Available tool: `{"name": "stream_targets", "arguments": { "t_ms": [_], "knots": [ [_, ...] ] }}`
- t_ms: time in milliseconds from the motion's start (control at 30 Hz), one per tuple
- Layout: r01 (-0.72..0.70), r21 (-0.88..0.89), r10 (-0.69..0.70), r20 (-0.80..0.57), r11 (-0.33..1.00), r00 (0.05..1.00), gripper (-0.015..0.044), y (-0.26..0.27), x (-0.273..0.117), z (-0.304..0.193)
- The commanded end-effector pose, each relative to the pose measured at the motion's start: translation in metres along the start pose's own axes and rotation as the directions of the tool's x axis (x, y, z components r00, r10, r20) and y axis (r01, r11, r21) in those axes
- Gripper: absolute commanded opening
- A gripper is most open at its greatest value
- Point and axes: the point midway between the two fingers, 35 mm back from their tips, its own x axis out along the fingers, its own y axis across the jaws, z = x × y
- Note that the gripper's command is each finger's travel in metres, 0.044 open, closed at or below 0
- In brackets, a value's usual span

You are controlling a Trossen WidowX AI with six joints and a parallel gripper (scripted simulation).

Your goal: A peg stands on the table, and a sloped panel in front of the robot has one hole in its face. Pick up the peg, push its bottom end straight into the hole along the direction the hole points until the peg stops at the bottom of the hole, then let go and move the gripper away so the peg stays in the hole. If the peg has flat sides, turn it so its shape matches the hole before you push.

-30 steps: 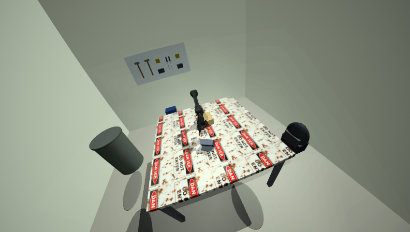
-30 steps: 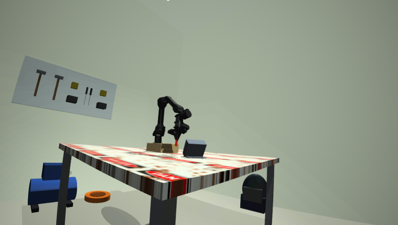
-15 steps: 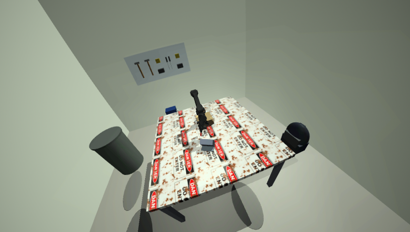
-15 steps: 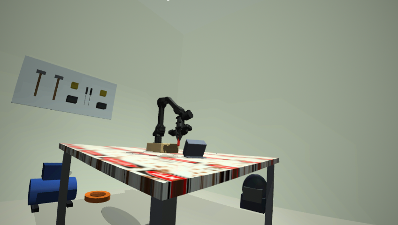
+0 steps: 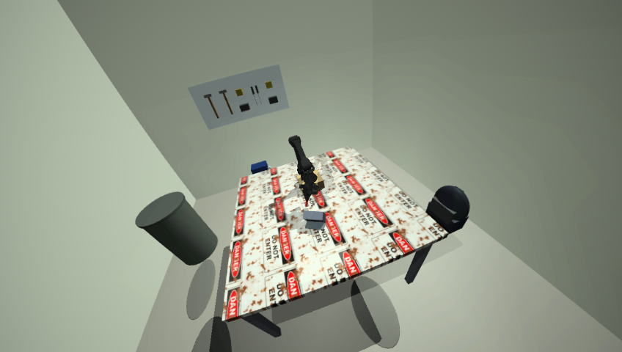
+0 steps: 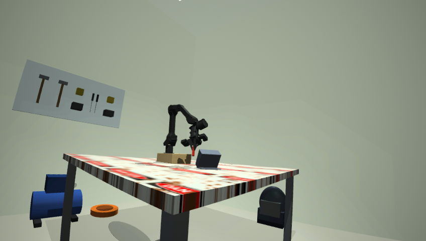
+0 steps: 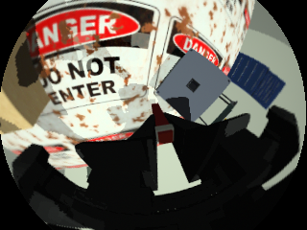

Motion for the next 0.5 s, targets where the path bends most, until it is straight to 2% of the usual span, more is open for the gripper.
{"name": "stream_targets", "arguments": {
  "t_ms": [0, 467],
  "knots": [
    [0.013, -0.041, -0.014, -0.018, 0.999, 1.0, 0.0, 0.001, -0.001, 0.003],
    [0.073, -0.183, -0.086, -0.066, 0.98, 0.994, 0.0, -0.005, -0.006, 0.015]
  ]
}}
